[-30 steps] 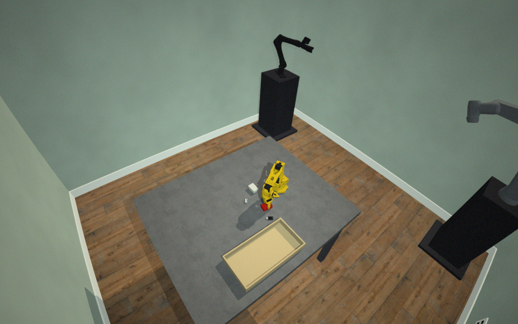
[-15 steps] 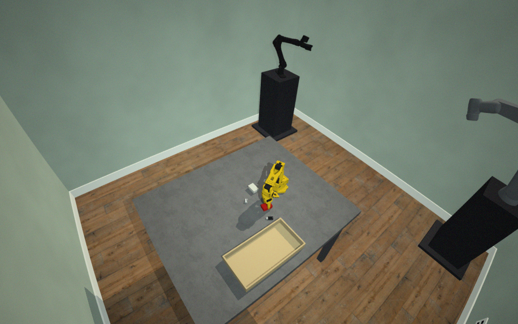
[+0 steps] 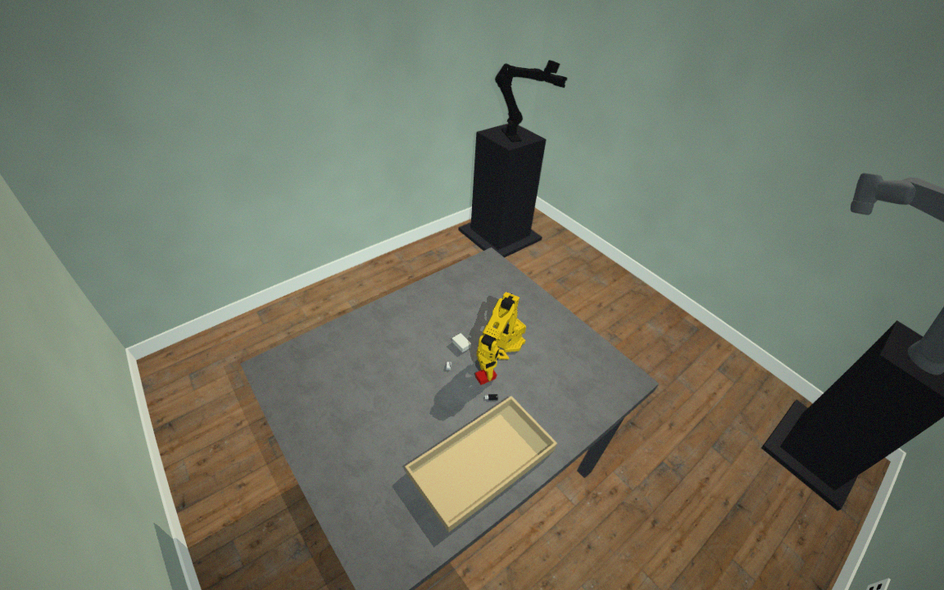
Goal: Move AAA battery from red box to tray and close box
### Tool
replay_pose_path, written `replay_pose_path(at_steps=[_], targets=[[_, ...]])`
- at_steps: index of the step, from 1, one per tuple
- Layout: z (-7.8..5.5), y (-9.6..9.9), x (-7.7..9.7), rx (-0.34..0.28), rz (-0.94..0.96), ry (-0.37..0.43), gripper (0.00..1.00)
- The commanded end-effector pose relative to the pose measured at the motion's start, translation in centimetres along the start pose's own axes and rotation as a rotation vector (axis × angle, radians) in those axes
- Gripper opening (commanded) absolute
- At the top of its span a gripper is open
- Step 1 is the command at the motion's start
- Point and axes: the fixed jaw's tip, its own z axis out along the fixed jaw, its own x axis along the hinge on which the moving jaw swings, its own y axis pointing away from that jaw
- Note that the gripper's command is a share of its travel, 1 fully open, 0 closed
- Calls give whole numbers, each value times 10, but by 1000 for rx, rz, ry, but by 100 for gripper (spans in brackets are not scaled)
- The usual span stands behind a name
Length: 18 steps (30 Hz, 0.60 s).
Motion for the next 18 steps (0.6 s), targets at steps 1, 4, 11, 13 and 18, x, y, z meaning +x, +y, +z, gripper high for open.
replay_pose_path(at_steps=[1,4,11,13,18], targets=[[-1,0,1,5,-1,7,22],[-3,0,2,5,-1,7,22],[-10,-1,2,5,-1,7,22],[-12,-1,3,5,-1,7,22],[-21,-1,3,5,-1,7,22]])
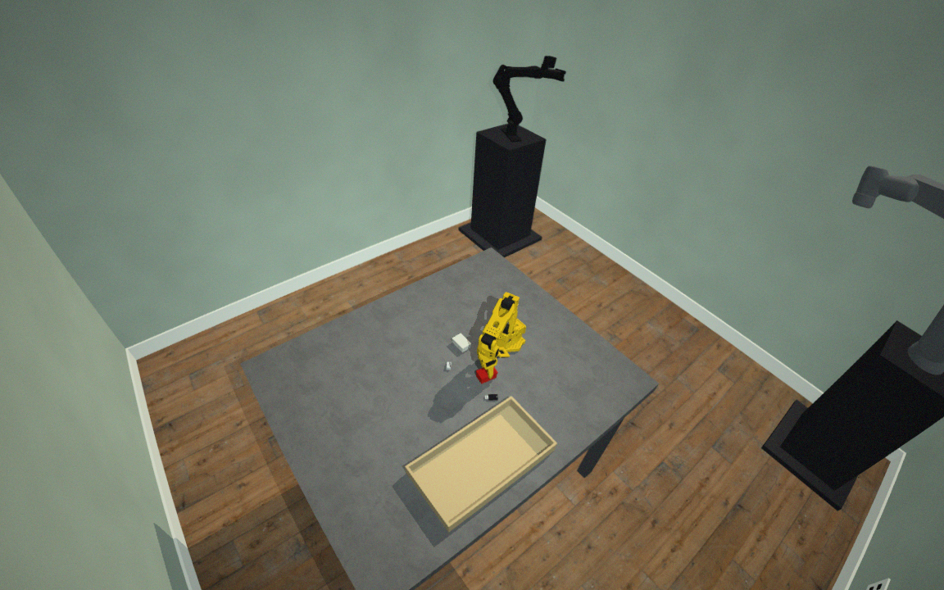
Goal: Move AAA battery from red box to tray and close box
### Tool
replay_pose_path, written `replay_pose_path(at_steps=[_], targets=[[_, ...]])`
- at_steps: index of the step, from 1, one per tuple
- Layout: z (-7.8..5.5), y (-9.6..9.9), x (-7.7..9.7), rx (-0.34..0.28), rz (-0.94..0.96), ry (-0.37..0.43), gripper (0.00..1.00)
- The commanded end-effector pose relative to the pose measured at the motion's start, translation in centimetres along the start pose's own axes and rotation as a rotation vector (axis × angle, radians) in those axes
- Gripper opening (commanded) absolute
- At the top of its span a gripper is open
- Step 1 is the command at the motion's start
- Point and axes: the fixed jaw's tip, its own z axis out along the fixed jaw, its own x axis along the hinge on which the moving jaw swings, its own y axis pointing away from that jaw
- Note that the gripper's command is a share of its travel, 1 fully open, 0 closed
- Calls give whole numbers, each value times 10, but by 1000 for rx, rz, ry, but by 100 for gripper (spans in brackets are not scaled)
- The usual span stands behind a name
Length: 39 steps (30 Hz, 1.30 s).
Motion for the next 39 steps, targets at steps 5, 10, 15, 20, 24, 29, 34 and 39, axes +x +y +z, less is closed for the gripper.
replay_pose_path(at_steps=[5,10,15,20,24,29,34,39], targets=[[-24,-3,6,33,-1,48,22],[-30,-3,5,33,-1,48,22],[-36,-2,5,33,-1,48,22],[-39,-2,4,33,-1,48,22],[-40,-2,4,33,-1,48,22],[-40,-2,4,33,-1,48,22],[-40,-2,4,33,-1,48,22],[-40,-2,4,33,-1,48,22]])
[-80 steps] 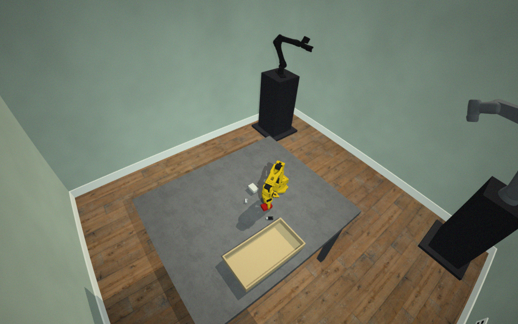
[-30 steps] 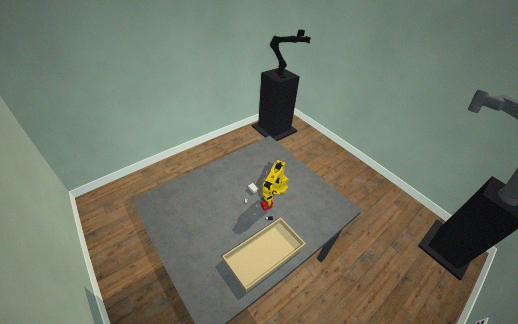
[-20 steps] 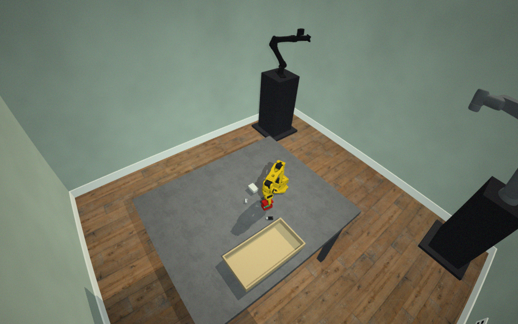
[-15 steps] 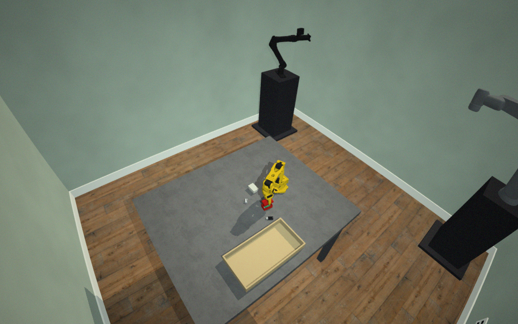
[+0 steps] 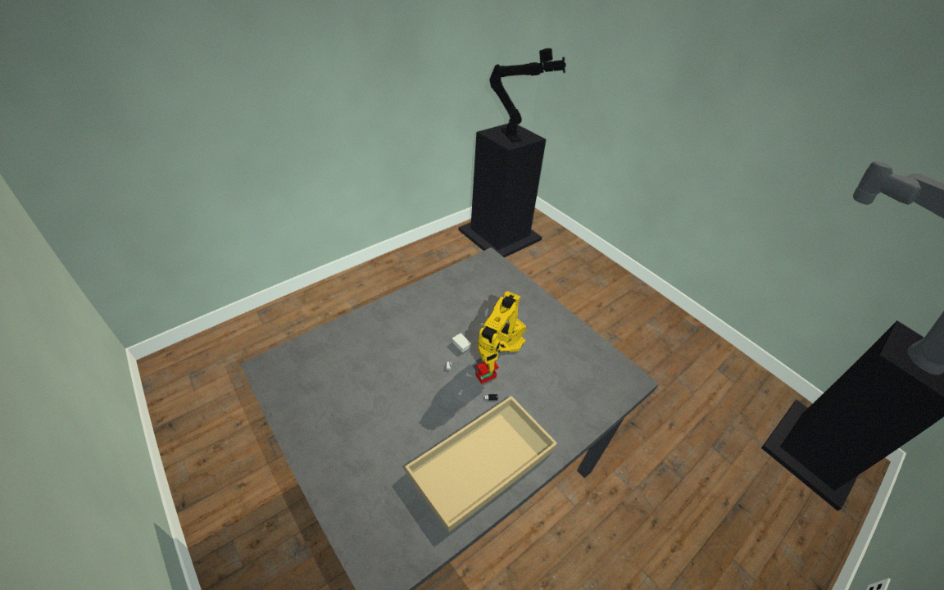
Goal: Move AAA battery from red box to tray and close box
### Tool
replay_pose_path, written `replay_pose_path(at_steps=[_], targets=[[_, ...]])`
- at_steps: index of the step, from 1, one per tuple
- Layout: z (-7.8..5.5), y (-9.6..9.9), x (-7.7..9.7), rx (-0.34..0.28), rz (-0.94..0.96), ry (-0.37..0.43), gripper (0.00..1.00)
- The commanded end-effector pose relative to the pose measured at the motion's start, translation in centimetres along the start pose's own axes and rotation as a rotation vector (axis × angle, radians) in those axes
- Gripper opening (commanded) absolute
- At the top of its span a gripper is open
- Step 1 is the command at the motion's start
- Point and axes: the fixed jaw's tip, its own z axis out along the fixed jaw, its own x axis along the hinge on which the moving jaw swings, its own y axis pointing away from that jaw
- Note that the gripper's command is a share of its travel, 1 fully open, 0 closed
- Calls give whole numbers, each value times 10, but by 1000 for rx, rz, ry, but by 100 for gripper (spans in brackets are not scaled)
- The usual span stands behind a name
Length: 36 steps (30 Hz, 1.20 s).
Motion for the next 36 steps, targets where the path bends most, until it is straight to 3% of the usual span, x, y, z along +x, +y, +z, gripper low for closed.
replay_pose_path(at_steps=[1,19,36], targets=[[-10,-3,6,36,-1,53,22],[-19,-6,10,36,-1,53,22],[-19,-6,10,36,-1,53,22]])
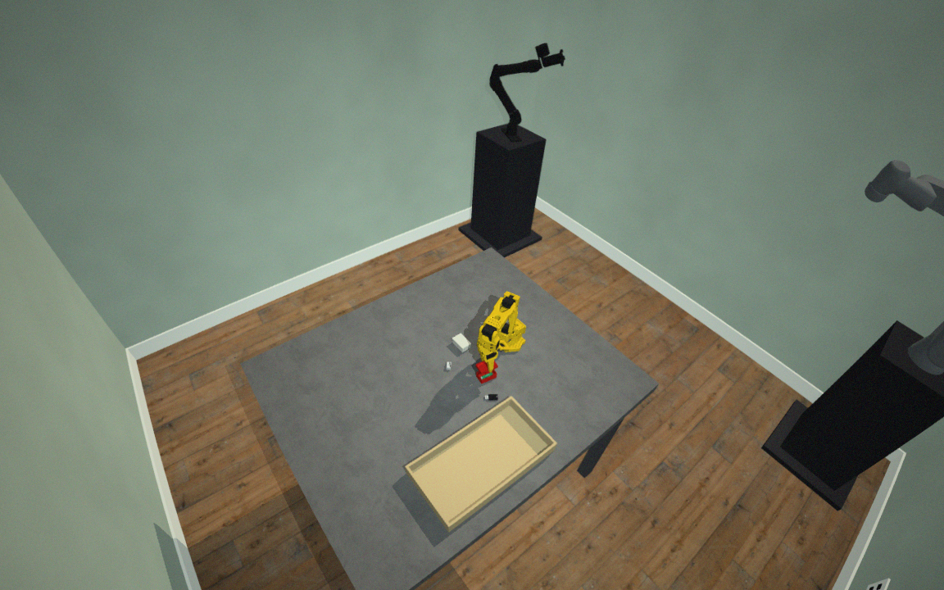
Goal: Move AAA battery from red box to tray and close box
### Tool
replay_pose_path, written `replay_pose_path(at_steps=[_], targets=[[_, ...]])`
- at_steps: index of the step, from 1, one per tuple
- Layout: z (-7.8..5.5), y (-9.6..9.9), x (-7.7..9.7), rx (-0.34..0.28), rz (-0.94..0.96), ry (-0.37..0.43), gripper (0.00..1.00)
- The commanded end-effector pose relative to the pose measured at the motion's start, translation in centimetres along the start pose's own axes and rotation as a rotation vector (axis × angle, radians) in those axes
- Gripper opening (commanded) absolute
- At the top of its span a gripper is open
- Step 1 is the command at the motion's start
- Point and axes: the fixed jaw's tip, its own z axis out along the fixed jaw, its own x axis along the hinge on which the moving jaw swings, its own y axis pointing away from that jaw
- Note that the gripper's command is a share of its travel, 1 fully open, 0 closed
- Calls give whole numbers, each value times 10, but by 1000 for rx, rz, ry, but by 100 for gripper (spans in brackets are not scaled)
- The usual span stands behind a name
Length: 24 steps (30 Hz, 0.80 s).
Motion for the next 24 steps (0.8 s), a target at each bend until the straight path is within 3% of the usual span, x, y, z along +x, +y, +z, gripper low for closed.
replay_pose_path(at_steps=[1,24], targets=[[-5,-2,4,17,-1,24,22],[-1,-1,2,17,-1,24,22]])
